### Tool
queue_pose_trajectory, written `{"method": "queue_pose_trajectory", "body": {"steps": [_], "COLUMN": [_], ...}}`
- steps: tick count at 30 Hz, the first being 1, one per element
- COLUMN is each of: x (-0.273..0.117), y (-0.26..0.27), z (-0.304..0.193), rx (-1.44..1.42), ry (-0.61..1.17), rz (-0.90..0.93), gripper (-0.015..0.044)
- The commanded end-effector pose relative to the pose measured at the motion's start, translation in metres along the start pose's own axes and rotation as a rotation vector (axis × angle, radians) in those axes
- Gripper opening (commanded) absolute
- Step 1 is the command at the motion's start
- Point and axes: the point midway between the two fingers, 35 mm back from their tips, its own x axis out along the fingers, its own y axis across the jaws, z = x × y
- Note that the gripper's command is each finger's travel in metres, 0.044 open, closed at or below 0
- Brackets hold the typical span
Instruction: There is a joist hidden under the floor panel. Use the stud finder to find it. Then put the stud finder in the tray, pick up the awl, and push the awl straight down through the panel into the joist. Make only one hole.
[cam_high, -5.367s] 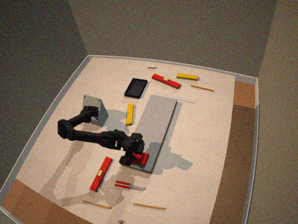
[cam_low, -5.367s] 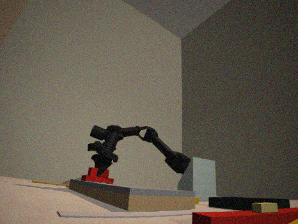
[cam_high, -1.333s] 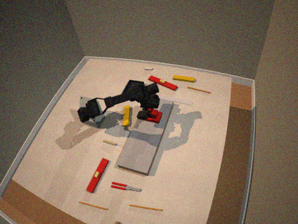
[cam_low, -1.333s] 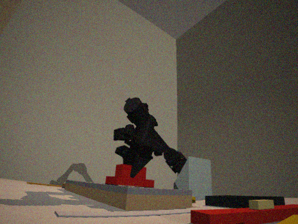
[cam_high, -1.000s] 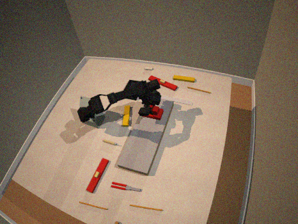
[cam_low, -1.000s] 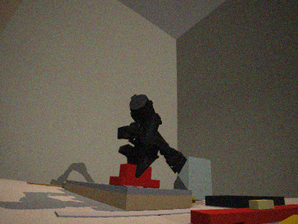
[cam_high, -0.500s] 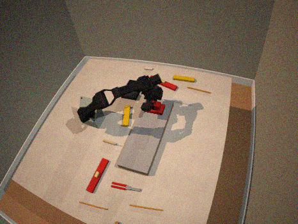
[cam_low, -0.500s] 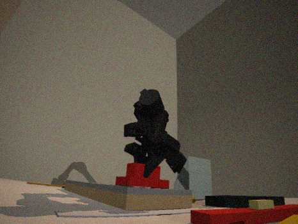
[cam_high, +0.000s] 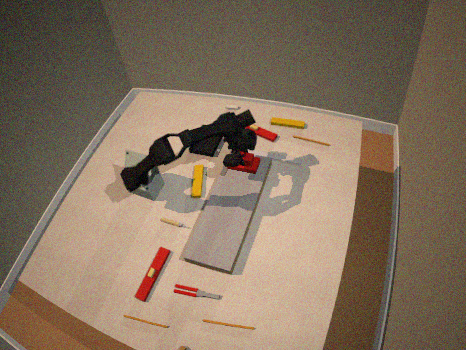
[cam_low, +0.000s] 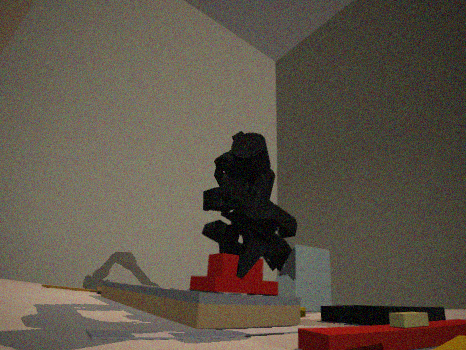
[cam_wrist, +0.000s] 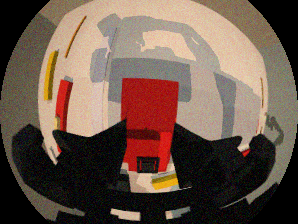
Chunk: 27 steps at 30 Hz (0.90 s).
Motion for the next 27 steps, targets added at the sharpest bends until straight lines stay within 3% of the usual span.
{"method": "queue_pose_trajectory", "body": {"steps": [1,27], "x": [0.000,0.001], "y": [-0.001,-0.049], "z": [0.000,0.000], "rx": [0.000,0.002], "ry": [0.000,0.003], "rz": [-0.001,0.000], "gripper": [0.0000,0.0000]}}
